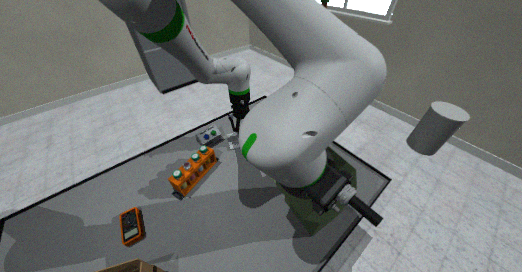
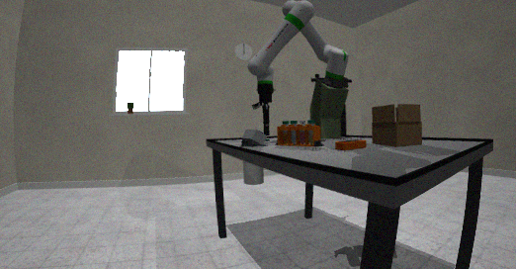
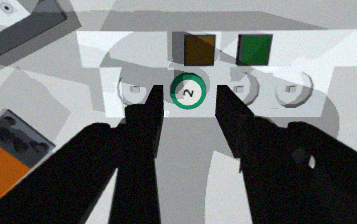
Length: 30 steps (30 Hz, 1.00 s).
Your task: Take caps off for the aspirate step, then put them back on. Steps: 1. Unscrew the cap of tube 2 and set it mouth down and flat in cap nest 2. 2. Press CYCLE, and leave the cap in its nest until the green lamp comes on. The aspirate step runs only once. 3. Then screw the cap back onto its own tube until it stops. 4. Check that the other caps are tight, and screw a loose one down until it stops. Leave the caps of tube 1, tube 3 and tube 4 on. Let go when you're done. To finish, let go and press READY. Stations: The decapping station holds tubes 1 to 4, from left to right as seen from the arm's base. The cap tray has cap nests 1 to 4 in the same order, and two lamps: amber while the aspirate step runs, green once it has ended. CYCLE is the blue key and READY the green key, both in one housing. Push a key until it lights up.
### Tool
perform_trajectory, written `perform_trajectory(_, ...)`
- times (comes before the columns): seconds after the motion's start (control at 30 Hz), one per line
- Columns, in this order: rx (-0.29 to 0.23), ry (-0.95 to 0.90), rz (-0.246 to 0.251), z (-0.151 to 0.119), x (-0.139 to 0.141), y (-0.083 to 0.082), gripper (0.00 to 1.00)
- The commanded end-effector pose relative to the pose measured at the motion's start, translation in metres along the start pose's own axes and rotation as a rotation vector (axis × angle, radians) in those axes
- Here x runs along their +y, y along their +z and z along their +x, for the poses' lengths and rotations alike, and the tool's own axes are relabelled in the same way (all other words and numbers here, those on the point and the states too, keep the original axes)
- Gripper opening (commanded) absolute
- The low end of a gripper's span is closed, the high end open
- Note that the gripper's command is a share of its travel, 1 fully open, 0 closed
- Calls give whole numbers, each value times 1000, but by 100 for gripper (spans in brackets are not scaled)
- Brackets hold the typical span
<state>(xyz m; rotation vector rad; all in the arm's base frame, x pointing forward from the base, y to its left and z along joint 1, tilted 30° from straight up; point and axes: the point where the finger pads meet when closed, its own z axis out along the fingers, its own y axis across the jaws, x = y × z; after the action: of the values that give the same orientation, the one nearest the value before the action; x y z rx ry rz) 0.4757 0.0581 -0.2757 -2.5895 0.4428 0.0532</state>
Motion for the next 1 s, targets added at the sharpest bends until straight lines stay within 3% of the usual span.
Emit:
perform_trajectory(0.0, 1, 0, 0, 1, 0, -15, 36)
perform_trajectory(0.53, 1, 0, 0, 1, 0, -90, 36)
perform_trajectory(0.6, 1, 0, 0, 1, 0, -90, 36)
perform_trajectory(0.77, 1, 0, 0, 1, 0, -113, 36)
perform_trajectory(0.87, 1, 0, 0, 1, 0, -113, 36)
perform_trajectory(0.9, 1, 83, 0, 3, -8, -111, 10)
perform_trajectory(0.97, 1, 250, 0, 6, -23, -106, 10)
